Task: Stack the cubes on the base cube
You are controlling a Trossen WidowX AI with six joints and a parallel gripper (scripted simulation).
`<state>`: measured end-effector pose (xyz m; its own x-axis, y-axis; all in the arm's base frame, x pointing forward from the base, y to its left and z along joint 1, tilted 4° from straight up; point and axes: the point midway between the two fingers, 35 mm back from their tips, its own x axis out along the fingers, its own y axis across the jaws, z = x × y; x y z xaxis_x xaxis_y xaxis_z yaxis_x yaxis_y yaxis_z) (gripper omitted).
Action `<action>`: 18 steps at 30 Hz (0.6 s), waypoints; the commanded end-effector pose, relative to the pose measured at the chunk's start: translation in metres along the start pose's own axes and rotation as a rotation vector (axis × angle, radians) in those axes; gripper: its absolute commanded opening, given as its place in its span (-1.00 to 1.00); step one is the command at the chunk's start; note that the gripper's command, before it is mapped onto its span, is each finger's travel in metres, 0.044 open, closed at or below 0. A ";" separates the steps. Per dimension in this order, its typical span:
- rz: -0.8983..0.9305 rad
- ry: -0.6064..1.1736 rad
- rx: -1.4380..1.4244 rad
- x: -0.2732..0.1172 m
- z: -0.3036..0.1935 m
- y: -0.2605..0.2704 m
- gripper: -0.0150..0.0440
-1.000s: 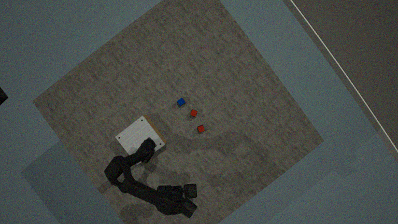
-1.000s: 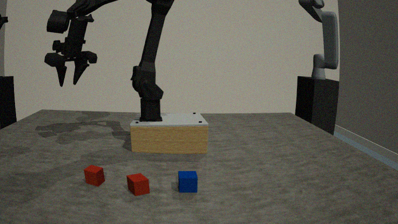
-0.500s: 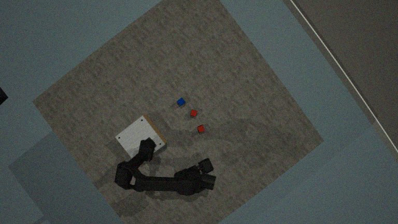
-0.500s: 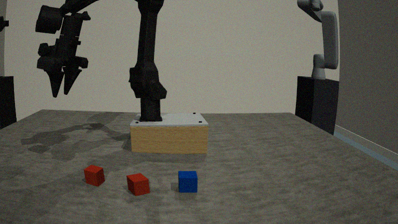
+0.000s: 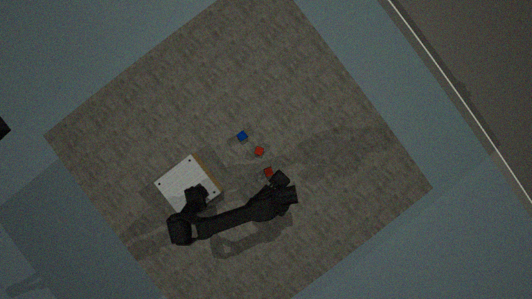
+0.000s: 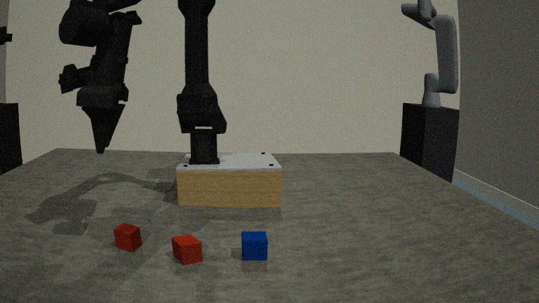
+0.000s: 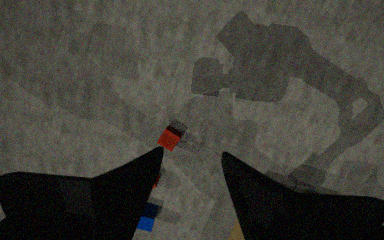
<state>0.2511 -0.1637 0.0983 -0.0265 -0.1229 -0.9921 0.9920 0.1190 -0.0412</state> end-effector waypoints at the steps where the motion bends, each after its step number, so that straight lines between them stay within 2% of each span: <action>1: 0.012 0.034 -0.116 0.003 -0.033 0.032 0.41; 11: 0.011 0.094 -0.358 0.010 -0.114 0.077 0.41; 18: 0.009 0.102 -0.392 0.011 -0.127 0.082 0.41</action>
<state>0.3128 -0.0369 0.0699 -0.0506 -0.0319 -0.9982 0.8753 0.4799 -0.0597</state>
